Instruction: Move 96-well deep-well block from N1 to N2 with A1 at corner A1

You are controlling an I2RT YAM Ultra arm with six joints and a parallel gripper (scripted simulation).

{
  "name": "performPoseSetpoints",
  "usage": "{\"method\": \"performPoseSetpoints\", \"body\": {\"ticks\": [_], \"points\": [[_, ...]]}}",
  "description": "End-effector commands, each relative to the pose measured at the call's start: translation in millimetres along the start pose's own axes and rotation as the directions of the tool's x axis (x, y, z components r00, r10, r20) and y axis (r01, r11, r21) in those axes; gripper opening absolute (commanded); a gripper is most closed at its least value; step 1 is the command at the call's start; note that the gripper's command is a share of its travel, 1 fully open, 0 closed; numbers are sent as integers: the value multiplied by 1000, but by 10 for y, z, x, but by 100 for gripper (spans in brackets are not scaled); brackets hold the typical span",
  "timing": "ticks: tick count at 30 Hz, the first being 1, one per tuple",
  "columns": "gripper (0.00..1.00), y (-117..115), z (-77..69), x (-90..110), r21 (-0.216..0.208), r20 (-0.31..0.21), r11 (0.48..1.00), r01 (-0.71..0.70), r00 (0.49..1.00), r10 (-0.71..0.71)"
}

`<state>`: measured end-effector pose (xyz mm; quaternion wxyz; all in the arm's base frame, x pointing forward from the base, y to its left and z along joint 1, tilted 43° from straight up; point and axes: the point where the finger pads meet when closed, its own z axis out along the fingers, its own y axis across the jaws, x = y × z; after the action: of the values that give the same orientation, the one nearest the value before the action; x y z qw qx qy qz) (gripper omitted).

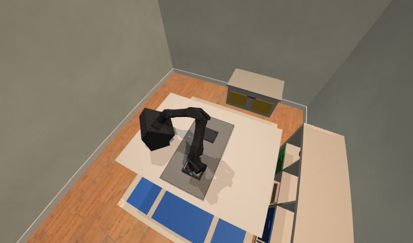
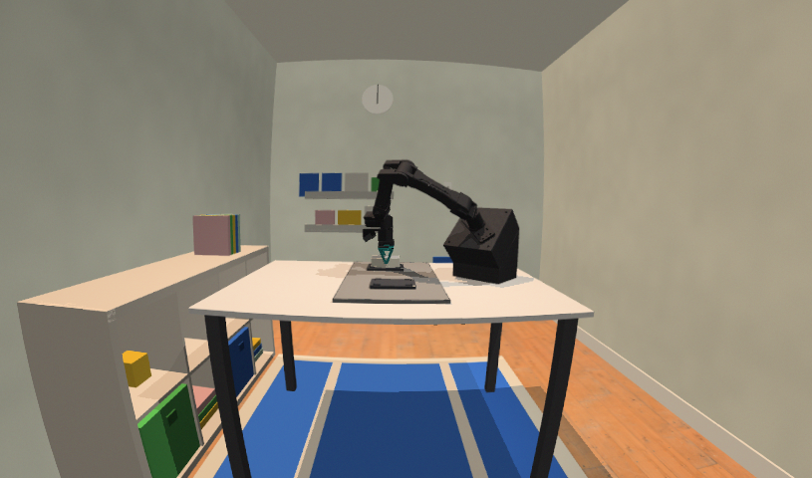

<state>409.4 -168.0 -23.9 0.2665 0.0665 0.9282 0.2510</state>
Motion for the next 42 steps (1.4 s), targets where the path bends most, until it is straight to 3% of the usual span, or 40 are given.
{"method": "performPoseSetpoints", "body": {"ticks": [1,13,30,31,42], "points": [[100,-51,-21,-67,16,26,1000,3,1000,-4],[100,-53,136,-71,16,26,1000,3,1000,-4],[100,-53,136,-71,16,26,1000,3,1000,-4],[0,-53,136,-71,16,26,1000,3,1000,-4],[0,-53,136,-71,16,26,1000,3,1000,-4]]}}
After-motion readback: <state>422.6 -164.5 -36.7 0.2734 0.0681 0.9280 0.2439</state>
